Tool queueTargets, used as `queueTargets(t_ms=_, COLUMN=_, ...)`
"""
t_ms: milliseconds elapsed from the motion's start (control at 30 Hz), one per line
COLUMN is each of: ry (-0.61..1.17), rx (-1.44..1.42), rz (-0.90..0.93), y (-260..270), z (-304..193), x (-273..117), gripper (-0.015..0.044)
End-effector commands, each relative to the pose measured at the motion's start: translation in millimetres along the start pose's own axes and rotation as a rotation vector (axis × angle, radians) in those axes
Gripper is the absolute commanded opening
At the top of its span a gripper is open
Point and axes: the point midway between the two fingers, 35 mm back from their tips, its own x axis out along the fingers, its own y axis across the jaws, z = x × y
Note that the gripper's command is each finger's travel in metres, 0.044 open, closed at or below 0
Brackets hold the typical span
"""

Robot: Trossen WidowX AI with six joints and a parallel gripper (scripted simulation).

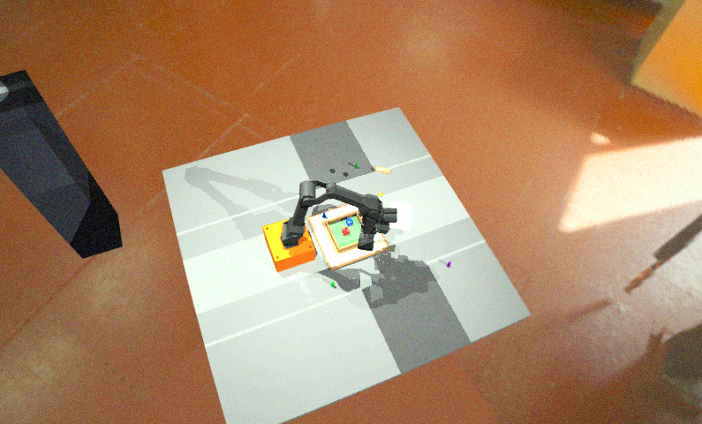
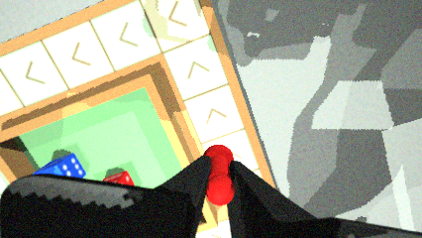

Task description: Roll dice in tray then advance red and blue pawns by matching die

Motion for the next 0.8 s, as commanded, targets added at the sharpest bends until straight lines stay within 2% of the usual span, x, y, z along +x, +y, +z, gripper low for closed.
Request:
queueTargets(t_ms=0, ry=0.002, rx=0.004, rz=0.002, y=-0.1, z=-4.6, x=-27.1, gripper=0.0000)
queueTargets(t_ms=233, ry=0.001, rx=0.004, rz=0.003, y=2.5, z=0.8, x=-23.6, gripper=0.0000)
queueTargets(t_ms=767, ry=-0.004, rx=0.004, rz=0.006, y=33.1, z=55.0, x=23.9, gripper=0.0000)
